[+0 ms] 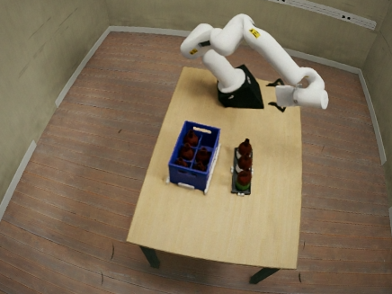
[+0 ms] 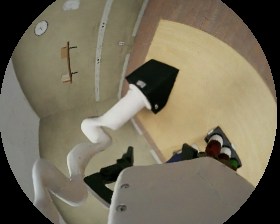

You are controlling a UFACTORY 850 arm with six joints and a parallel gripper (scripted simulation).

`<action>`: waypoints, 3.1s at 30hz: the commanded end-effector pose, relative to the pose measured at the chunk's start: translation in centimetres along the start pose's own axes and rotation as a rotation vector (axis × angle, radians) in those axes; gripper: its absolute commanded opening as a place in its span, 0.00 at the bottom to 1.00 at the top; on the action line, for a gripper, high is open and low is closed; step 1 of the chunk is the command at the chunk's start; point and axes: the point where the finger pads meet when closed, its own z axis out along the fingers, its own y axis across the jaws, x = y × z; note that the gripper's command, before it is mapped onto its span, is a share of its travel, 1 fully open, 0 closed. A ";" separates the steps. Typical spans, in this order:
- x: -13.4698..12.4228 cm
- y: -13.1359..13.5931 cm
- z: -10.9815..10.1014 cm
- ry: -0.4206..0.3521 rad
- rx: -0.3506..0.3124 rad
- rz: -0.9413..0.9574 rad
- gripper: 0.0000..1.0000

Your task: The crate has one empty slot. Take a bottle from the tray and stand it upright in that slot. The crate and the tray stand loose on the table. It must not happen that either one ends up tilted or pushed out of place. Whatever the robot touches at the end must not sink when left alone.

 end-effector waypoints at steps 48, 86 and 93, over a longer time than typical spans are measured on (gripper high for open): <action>-32.0 12.0 17.3 0.336 -0.811 0.022 1.00; -36.9 11.7 22.8 0.321 -0.969 0.039 0.00; -36.9 11.7 22.8 0.321 -0.969 0.039 0.00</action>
